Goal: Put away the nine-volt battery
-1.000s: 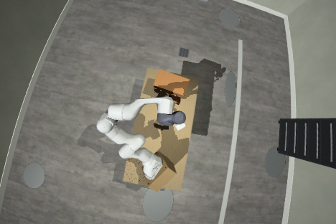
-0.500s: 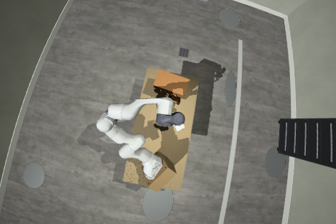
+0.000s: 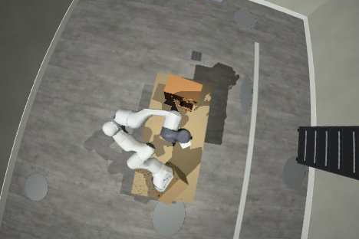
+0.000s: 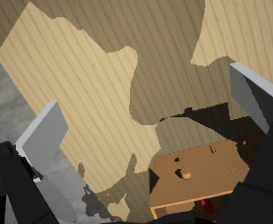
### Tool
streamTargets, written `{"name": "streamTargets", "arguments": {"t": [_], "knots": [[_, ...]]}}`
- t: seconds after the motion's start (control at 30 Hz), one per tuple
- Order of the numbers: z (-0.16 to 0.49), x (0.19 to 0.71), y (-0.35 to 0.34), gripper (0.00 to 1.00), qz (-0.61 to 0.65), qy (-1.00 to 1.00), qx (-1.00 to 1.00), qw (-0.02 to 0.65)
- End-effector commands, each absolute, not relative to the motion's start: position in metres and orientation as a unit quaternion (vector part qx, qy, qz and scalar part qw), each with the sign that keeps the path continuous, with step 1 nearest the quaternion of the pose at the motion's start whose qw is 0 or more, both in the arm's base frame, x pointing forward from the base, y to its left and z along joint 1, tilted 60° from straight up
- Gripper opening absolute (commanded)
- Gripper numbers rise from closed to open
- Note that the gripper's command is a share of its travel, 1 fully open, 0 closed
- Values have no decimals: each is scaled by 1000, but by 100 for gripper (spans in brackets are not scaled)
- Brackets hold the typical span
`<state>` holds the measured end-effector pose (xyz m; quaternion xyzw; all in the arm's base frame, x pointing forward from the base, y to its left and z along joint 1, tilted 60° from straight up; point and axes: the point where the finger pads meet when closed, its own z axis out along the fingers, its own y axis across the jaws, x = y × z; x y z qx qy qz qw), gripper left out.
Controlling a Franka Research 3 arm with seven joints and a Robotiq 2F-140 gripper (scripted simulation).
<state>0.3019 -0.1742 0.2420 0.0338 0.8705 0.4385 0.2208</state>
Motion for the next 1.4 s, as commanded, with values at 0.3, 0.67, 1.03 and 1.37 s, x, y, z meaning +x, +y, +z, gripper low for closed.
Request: {"name": "streamTargets", "arguments": {"t": [0.3,0.67,1.03,1.37], "knots": [[242,279,-157,100,438,867,3,237],[241,294,-151,100,437,856,22,275],[239,333,-135,100,432,819,72,371],[235,382,-115,100,417,755,135,488]]}}
